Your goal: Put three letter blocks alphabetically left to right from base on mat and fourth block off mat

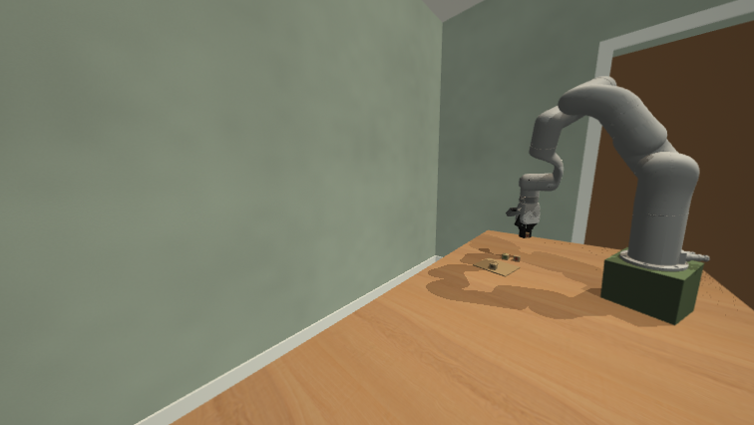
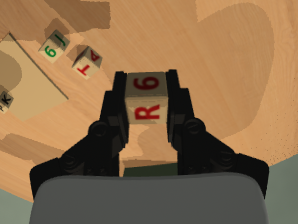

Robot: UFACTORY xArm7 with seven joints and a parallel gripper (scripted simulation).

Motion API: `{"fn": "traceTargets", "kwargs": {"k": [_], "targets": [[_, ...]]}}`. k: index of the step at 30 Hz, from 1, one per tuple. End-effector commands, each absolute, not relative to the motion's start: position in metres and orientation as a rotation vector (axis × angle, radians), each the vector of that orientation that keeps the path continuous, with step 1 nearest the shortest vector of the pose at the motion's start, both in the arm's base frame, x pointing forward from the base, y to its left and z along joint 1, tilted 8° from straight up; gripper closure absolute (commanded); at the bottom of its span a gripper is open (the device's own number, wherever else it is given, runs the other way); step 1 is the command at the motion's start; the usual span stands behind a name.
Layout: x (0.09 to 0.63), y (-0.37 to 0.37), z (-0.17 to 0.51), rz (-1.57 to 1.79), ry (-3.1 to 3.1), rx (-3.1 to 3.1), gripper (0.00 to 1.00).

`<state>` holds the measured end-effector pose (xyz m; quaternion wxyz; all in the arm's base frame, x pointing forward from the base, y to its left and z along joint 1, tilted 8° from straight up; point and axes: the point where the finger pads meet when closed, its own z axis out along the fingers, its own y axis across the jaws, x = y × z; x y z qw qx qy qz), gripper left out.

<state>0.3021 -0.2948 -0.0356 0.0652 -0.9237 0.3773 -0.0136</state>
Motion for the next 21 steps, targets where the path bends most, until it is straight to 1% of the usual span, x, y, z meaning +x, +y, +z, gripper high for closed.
{"fn": "traceTargets", "kwargs": {"k": [1,11,19,21], "targets": [[0.302,-0.296,-0.033,-0.041,1.139,-2.789,0.79],[0.304,-0.294,-0.033,-0.039,1.157,-2.781,0.79],[0.334,-0.258,-0.025,-0.020,1.443,-2.649,0.79],[0.334,-0.258,-0.025,-0.020,1.443,-2.649,0.79]]}}
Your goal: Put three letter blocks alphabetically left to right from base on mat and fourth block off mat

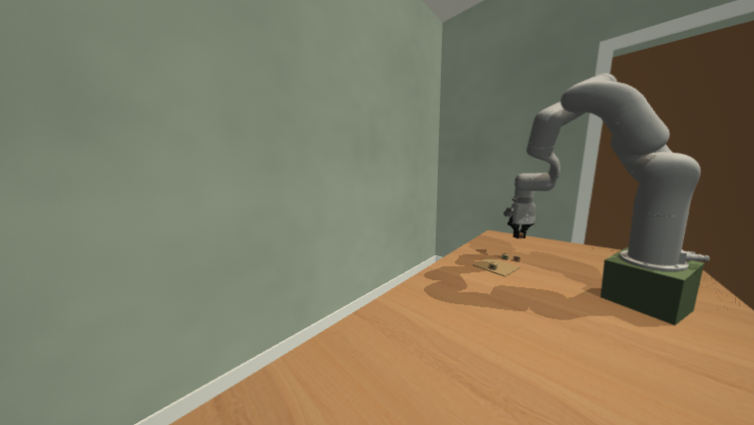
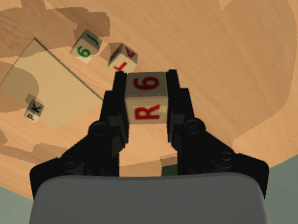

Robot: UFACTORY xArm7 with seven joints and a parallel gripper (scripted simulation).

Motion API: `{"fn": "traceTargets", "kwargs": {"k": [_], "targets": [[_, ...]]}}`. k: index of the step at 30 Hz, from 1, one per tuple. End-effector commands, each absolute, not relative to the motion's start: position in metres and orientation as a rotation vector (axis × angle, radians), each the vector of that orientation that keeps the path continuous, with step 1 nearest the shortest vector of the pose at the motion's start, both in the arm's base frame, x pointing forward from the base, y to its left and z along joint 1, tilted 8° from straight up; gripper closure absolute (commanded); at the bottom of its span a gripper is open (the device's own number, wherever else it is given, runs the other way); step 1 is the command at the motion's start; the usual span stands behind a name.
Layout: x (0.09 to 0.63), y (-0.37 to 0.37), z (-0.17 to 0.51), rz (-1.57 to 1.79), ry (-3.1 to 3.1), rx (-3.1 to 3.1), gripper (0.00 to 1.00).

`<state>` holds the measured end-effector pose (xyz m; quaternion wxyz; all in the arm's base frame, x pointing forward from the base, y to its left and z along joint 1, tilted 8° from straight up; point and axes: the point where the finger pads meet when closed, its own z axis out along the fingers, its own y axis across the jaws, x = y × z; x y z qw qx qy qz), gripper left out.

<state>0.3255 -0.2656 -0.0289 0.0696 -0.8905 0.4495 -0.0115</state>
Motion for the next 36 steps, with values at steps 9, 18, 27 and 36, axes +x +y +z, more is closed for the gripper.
{"fn": "traceTargets", "kwargs": {"k": [9,18,27,36], "targets": [[0.366,-0.206,-0.016,0.004,1.796,-2.426,0.79],[0.385,-0.163,-0.010,0.023,2.044,-2.220,0.79],[0.401,-0.109,-0.003,0.052,2.306,-1.942,0.79],[0.403,-0.096,-0.001,0.059,2.363,-1.872,0.79]]}}
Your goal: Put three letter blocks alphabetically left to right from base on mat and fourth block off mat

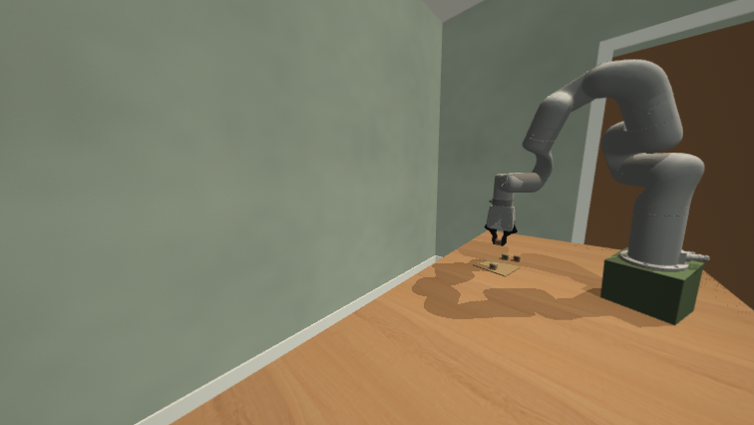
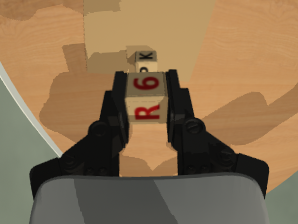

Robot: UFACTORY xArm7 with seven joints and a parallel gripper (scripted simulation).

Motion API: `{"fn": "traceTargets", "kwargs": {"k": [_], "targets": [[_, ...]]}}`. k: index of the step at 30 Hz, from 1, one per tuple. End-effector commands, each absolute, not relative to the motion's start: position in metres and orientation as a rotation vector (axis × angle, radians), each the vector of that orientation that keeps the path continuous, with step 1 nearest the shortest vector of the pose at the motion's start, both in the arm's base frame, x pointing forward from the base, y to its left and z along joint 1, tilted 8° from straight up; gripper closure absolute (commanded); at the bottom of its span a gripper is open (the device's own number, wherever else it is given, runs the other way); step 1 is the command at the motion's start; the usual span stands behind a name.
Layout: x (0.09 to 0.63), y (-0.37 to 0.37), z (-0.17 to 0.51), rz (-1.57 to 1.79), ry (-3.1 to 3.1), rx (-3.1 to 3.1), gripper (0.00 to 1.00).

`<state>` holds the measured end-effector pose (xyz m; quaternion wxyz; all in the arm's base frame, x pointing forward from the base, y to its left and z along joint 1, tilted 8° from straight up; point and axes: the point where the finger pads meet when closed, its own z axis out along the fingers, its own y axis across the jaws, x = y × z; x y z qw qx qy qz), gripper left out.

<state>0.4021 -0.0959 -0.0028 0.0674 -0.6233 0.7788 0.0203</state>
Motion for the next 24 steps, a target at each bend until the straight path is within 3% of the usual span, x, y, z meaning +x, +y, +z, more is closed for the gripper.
{"fn": "traceTargets", "kwargs": {"k": [1,24], "targets": [[0.403,-0.096,-0.001,0.059,2.363,-1.872,0.79],[0.405,-0.094,-0.022,0.060,2.364,-1.872,0.79]]}}
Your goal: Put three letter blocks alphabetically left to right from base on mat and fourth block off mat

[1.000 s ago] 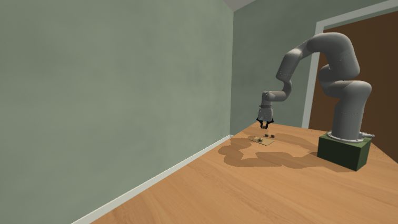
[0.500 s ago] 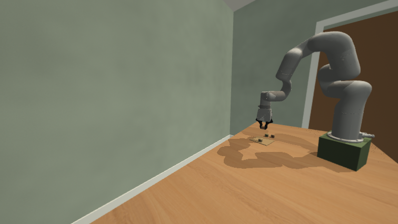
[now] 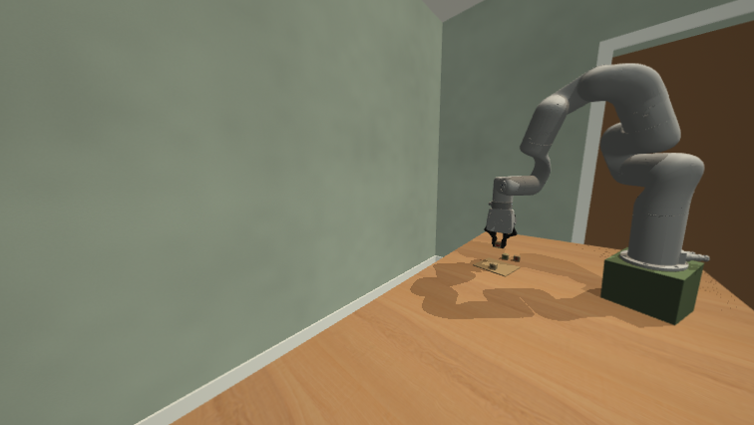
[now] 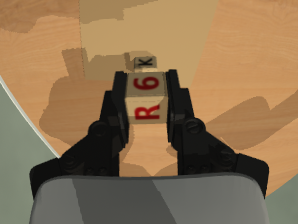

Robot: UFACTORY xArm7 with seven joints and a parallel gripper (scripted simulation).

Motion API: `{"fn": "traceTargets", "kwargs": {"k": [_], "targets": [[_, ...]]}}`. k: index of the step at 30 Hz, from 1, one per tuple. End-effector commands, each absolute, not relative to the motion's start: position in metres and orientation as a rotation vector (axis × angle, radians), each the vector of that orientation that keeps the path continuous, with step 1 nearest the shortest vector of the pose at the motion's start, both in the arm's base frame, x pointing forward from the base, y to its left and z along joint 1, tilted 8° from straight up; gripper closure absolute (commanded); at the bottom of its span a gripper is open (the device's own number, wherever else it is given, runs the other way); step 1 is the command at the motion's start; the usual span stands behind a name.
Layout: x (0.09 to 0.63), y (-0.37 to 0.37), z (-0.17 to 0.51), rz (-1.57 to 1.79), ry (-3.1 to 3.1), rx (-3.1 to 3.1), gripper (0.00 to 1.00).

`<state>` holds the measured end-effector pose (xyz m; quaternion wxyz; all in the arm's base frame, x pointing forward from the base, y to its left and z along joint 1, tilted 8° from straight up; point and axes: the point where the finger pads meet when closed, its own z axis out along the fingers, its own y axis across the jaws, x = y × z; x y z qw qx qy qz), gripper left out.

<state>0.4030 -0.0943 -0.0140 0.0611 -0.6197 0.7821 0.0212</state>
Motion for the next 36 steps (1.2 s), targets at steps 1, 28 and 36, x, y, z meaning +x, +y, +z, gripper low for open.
{"fn": "traceTargets", "kwargs": {"k": [1,28,36], "targets": [[0.405,-0.093,-0.026,0.060,2.364,-1.872,0.79],[0.411,-0.085,-0.094,0.060,2.364,-1.872,0.79],[0.411,-0.085,-0.094,0.060,2.364,-1.872,0.79]]}}
